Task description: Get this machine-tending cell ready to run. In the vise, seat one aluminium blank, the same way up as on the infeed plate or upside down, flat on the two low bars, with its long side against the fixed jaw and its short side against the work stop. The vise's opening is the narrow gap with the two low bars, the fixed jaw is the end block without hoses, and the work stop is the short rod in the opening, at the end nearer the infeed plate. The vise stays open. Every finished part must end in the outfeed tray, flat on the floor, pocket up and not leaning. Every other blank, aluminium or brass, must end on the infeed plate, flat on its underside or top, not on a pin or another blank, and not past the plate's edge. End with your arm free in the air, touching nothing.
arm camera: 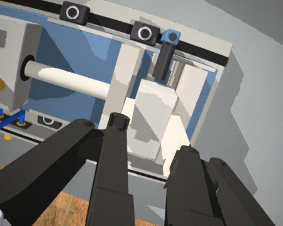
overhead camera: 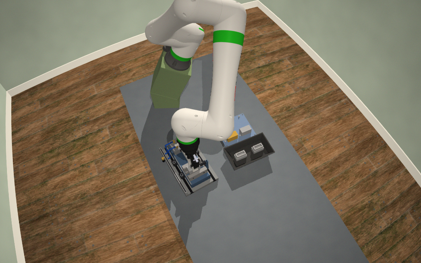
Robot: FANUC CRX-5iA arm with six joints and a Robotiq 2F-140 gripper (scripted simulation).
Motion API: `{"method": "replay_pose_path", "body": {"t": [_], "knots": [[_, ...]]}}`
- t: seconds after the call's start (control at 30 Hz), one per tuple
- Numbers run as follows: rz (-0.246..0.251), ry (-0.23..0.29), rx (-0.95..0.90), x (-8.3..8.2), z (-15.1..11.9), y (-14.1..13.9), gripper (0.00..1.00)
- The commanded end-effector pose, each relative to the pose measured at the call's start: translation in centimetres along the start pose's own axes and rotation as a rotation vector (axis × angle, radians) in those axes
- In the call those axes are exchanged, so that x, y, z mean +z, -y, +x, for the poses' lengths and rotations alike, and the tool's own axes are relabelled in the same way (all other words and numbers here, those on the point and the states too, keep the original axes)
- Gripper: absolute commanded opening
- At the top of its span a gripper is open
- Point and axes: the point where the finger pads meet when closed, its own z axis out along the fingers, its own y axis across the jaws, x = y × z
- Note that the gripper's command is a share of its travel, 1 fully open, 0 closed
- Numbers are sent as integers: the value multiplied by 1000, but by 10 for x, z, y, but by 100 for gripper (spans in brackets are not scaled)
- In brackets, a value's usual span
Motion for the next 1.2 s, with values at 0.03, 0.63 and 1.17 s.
{"method": "replay_pose_path", "body": {"t": [0.03, 0.63, 1.17], "knots": [[0, 0, 0, 0, 0, 0, 0], [0, 0, 0, 0, 4, -2, 0], [0, 0, 0, 0, 5, -2, 0]]}}
